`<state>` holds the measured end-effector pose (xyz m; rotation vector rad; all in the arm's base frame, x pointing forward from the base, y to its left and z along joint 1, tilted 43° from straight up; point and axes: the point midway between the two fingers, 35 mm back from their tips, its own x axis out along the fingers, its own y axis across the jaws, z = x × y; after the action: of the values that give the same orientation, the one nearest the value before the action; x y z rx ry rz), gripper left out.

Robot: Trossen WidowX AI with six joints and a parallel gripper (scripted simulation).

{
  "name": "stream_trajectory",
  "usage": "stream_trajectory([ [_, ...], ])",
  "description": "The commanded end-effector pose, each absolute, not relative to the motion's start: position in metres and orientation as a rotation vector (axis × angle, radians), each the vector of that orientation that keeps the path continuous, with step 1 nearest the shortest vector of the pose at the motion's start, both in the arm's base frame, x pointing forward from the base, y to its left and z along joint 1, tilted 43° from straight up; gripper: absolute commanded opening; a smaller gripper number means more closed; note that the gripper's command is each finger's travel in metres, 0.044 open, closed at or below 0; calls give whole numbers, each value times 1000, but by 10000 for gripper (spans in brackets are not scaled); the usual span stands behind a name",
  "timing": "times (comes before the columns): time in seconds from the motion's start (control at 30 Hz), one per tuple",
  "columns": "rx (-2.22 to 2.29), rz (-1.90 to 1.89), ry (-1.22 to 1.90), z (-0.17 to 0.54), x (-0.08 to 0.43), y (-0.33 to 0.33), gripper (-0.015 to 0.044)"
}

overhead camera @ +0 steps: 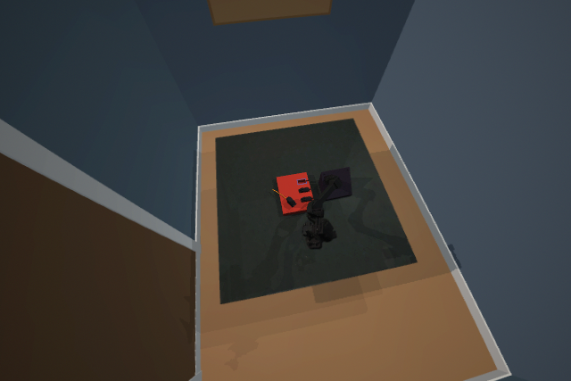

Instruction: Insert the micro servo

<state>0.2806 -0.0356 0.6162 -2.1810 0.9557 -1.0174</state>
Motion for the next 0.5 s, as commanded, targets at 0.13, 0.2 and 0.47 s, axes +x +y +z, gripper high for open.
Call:
stream_trajectory([
  [0.13,-2167,-1039,921,620,274,-33,440],
  [0.2,-2151,-1057,895,624,267,-33,440],
  [0.47,-2099,-1121,793,636,245,-31,440],
])
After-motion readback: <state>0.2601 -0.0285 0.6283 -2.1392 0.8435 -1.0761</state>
